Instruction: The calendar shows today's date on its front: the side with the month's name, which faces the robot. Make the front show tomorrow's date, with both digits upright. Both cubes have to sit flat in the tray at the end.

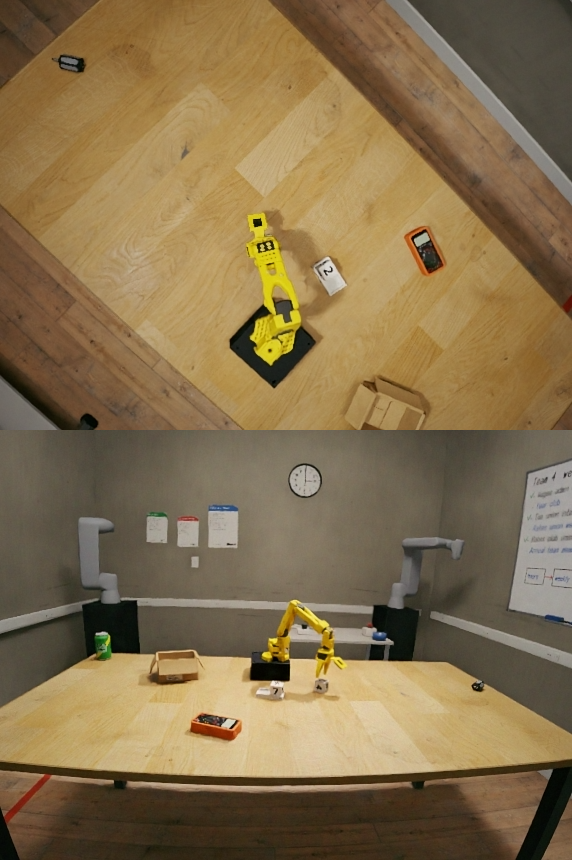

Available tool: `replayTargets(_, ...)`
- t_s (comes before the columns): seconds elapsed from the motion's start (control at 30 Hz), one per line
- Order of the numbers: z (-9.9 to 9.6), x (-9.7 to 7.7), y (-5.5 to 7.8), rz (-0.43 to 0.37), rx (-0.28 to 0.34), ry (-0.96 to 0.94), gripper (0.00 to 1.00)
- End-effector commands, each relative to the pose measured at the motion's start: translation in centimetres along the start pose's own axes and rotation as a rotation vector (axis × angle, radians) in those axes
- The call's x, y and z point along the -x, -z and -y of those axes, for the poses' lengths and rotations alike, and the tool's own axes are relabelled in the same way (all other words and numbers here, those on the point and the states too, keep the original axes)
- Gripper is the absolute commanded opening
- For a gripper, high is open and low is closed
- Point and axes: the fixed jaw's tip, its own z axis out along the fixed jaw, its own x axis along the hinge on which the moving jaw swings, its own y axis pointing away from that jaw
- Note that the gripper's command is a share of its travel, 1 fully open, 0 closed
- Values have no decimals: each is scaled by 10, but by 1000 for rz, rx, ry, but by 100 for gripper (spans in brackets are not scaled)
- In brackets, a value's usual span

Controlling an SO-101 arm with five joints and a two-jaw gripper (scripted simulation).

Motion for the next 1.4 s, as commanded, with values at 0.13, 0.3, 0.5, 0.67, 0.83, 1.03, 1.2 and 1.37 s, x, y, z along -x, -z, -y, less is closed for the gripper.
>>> replayTargets(0.13, -4, 7, 2, 28, 4, -2, 35)
replayTargets(0.3, -4, 7, 2, 28, 4, -2, 35)
replayTargets(0.5, -4, 7, 2, 28, 4, -2, 35)
replayTargets(0.67, -4, 7, 2, 28, 4, -2, 35)
replayTargets(0.83, -4, 8, 1, 28, 4, -2, 35)
replayTargets(1.03, -4, 8, -3, 28, 4, -2, 35)
replayTargets(1.2, -4, 8, -7, 28, 4, -2, 35)
replayTargets(1.37, -4, 9, -14, 28, 4, -2, 35)
